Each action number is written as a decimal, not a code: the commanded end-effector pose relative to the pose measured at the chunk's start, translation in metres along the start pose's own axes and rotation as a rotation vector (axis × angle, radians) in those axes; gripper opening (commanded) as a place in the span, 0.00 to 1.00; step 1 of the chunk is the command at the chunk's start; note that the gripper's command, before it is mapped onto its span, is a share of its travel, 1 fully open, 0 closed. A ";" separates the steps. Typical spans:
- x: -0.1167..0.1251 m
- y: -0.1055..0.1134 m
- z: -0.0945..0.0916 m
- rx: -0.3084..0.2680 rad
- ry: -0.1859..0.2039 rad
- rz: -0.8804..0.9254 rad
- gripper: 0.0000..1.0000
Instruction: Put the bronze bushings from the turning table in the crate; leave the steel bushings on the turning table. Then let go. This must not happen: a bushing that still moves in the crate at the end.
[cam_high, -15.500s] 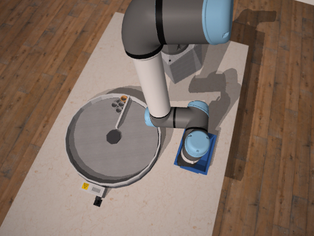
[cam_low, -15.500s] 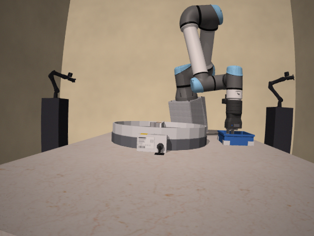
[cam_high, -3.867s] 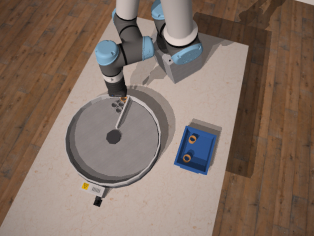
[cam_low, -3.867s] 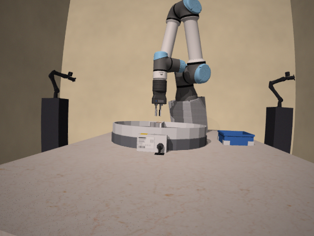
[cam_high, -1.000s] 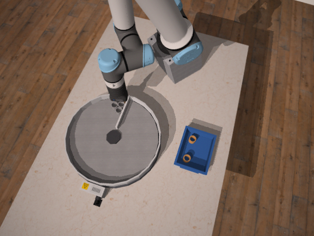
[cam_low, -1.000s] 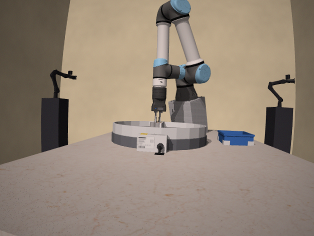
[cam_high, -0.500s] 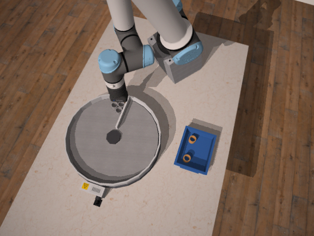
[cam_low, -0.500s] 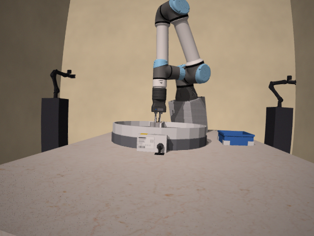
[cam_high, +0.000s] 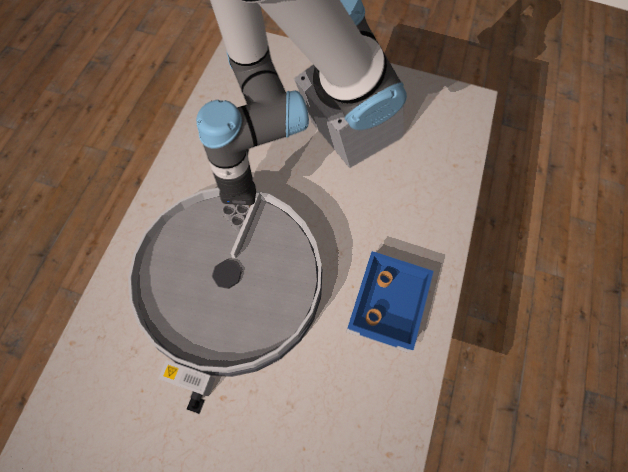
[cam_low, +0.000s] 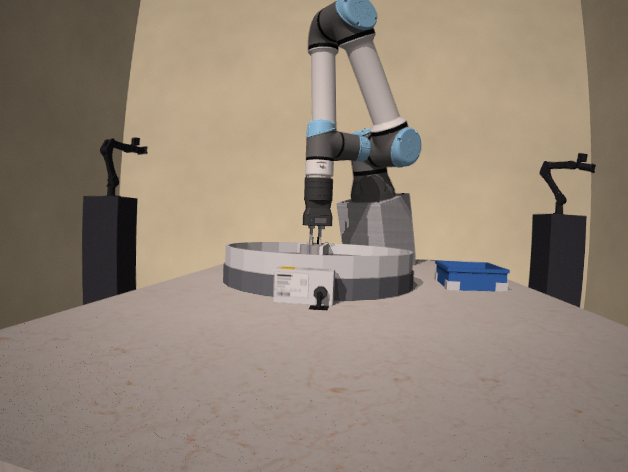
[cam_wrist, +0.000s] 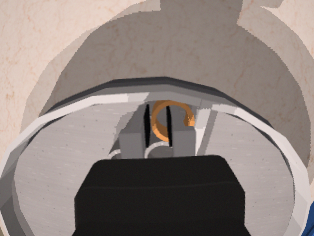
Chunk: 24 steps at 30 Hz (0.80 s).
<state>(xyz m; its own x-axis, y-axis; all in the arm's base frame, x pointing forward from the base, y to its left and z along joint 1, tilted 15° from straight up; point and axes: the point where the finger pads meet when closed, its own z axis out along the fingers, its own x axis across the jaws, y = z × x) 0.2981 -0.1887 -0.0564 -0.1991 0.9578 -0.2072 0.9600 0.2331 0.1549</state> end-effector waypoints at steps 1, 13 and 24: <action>0.000 0.000 0.001 -0.001 -0.001 0.000 0.40; 0.000 0.000 0.005 -0.001 -0.001 0.000 0.40; 0.000 0.000 0.005 -0.001 -0.001 0.000 0.40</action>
<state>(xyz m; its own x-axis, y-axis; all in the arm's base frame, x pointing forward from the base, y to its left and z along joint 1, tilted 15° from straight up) 0.2991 -0.1895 -0.0616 -0.1991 0.9578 -0.2071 0.9601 0.2331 0.1548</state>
